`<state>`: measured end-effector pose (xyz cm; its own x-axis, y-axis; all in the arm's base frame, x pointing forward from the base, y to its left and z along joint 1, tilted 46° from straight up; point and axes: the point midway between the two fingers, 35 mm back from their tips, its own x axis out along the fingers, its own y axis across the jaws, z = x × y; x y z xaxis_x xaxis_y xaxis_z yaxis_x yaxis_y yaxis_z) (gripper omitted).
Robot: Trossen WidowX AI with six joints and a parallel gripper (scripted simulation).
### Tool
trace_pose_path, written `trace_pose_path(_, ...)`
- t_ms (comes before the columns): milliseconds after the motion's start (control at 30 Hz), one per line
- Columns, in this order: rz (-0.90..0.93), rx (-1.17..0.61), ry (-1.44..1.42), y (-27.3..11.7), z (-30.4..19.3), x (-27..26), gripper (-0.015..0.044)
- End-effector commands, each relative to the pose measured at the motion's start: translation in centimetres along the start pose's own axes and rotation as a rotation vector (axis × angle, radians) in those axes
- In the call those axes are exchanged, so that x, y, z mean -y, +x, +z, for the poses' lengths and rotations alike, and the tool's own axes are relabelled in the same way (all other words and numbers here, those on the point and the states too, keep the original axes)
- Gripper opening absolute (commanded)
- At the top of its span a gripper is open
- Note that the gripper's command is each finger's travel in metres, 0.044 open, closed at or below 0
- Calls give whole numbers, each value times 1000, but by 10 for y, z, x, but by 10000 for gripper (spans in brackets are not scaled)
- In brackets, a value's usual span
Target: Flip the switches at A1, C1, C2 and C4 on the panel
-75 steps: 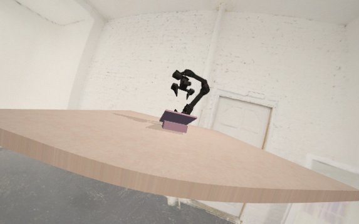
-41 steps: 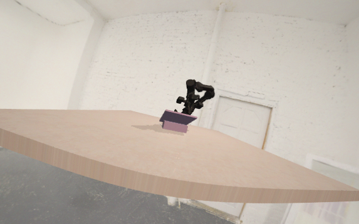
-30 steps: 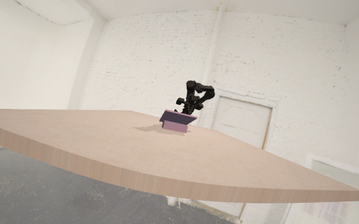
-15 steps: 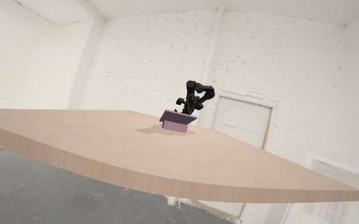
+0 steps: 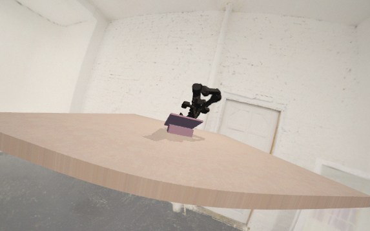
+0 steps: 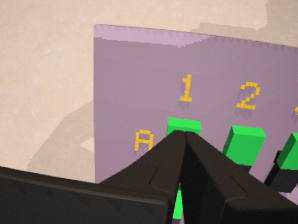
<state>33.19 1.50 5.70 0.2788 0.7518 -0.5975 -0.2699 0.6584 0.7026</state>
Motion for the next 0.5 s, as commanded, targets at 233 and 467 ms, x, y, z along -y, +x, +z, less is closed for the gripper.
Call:
trace_pose_path(233, 3, 1, 4, 2, 0, 0, 0)
trace_pose_path(467, 3, 1, 4, 3, 0, 0, 0)
